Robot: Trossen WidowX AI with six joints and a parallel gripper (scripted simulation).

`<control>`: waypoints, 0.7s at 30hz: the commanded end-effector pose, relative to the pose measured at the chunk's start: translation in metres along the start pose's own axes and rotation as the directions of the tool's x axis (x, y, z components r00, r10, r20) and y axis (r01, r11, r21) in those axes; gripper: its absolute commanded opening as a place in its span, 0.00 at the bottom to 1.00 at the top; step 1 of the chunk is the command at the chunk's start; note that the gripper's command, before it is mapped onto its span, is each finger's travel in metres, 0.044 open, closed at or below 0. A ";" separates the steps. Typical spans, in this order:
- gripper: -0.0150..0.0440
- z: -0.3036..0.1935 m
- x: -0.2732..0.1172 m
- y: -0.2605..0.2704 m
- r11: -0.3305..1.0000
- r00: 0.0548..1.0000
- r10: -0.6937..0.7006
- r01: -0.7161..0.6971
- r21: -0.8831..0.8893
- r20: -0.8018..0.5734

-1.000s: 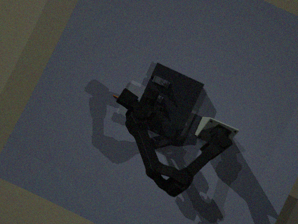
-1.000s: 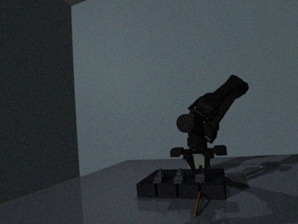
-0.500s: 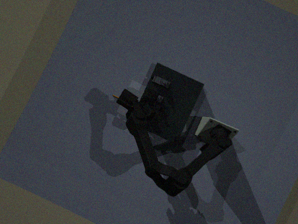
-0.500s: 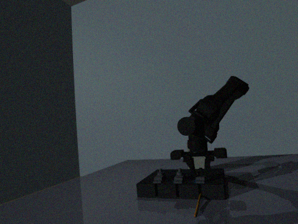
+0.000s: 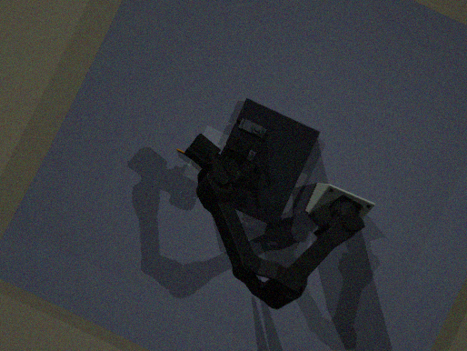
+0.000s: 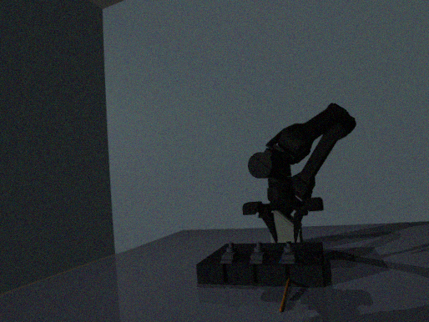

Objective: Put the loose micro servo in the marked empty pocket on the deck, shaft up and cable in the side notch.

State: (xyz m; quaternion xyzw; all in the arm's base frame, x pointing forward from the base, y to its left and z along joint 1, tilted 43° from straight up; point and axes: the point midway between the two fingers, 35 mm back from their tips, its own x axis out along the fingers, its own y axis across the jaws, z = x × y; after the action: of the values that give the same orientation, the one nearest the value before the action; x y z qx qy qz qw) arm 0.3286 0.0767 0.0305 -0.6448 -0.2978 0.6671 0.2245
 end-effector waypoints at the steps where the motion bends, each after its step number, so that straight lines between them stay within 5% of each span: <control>1: 0.71 0.013 -0.009 0.001 1.000 1.000 0.004 -0.004 0.002 0.006; 8: 1.00 0.095 -0.060 0.000 1.000 1.000 0.009 -0.009 -0.002 0.013; 21: 1.00 0.104 -0.108 -0.002 1.000 1.000 0.005 -0.005 0.004 0.006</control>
State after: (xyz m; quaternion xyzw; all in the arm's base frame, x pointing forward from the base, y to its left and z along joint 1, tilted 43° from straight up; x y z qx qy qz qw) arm 0.2317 0.0011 0.1013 -0.6429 -0.2960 0.6701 0.2237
